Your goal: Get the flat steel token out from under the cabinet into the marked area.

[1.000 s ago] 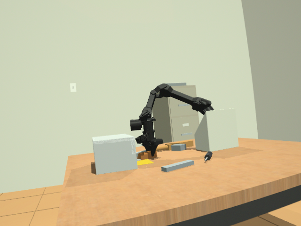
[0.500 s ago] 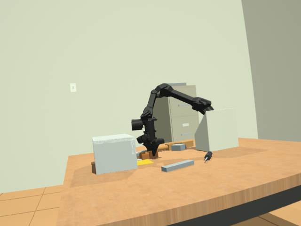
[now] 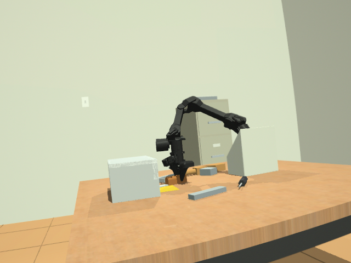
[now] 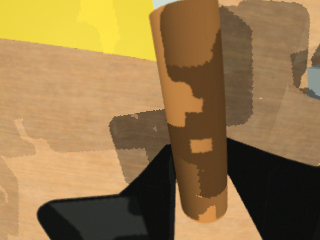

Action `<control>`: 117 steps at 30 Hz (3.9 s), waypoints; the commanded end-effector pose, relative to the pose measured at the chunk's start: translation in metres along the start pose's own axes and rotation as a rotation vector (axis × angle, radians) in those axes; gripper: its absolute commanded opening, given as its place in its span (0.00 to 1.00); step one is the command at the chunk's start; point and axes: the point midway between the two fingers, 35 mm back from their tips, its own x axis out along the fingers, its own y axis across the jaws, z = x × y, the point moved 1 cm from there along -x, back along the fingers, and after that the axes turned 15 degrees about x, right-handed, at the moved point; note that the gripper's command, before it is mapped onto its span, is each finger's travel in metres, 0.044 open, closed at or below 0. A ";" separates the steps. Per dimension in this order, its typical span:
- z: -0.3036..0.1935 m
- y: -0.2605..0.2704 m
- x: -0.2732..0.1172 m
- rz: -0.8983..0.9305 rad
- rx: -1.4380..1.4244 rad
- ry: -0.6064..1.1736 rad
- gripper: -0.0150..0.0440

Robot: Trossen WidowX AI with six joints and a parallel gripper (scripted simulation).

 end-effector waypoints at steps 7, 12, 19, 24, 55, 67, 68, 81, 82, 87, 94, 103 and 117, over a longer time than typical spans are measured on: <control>-0.012 -0.003 0.001 0.002 -0.005 0.004 0.25; -0.017 -0.005 0.001 0.002 -0.005 0.004 0.25; -0.024 -0.007 0.001 0.002 -0.005 0.004 0.25; -0.030 -0.009 0.001 0.002 -0.006 0.005 0.25; -0.064 -0.019 0.002 0.002 -0.007 0.006 0.25; -0.077 -0.024 0.002 0.001 -0.008 0.007 0.25; -0.078 -0.024 0.002 0.001 -0.008 0.007 0.25; -0.094 -0.029 0.002 0.001 -0.008 0.007 0.25; -0.095 -0.030 0.002 0.001 -0.008 0.008 0.25; -0.101 -0.032 0.002 0.001 -0.009 0.008 0.25; -0.110 -0.035 0.002 0.001 -0.009 0.008 0.25; -0.121 -0.039 0.002 0.001 -0.009 0.009 0.25; -0.137 -0.046 0.001 -0.001 -0.009 0.009 0.25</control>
